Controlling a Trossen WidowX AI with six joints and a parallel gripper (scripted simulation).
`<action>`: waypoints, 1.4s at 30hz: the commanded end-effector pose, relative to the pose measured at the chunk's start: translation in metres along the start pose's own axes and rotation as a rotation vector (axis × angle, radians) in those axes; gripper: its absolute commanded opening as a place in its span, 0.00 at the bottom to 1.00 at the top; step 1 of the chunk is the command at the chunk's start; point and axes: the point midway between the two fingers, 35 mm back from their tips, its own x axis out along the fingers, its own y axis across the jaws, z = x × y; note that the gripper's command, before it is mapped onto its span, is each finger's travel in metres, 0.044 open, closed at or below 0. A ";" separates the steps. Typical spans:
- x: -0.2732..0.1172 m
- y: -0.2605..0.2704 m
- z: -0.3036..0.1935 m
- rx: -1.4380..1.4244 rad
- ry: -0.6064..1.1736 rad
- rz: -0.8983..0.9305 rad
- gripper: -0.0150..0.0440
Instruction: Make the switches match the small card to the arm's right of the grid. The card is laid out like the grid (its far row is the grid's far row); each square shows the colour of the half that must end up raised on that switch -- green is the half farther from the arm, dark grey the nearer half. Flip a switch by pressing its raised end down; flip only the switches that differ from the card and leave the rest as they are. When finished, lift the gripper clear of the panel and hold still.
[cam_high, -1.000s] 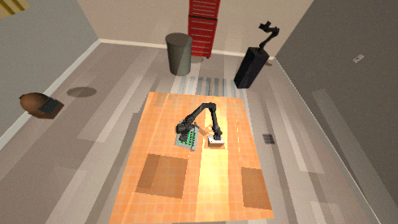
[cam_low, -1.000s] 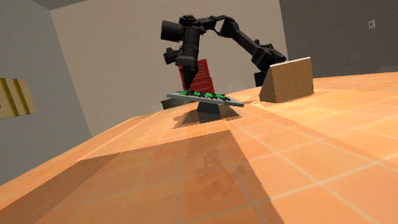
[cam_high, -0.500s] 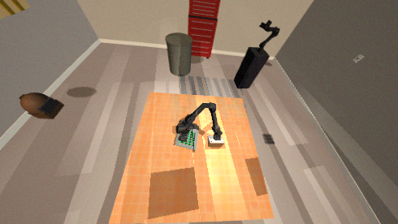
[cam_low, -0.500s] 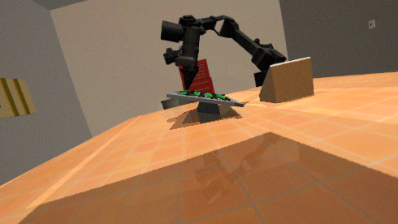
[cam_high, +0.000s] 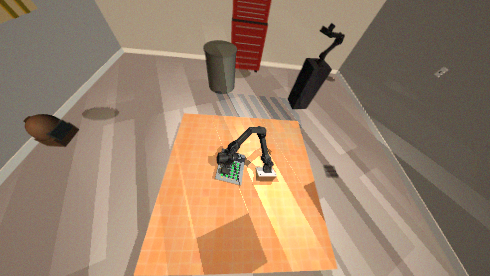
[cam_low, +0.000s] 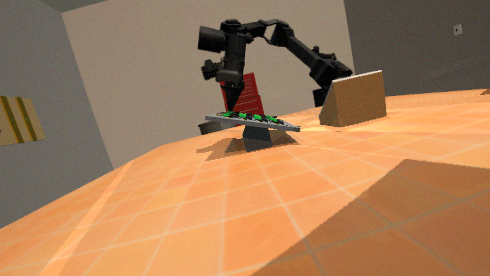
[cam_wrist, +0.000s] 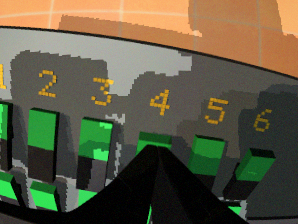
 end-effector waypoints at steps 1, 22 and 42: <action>0.001 0.001 0.000 -0.003 0.002 0.003 0.25; 0.004 0.001 0.000 -0.003 0.002 0.003 0.25; -0.060 0.077 -0.084 -0.004 -0.019 0.011 0.25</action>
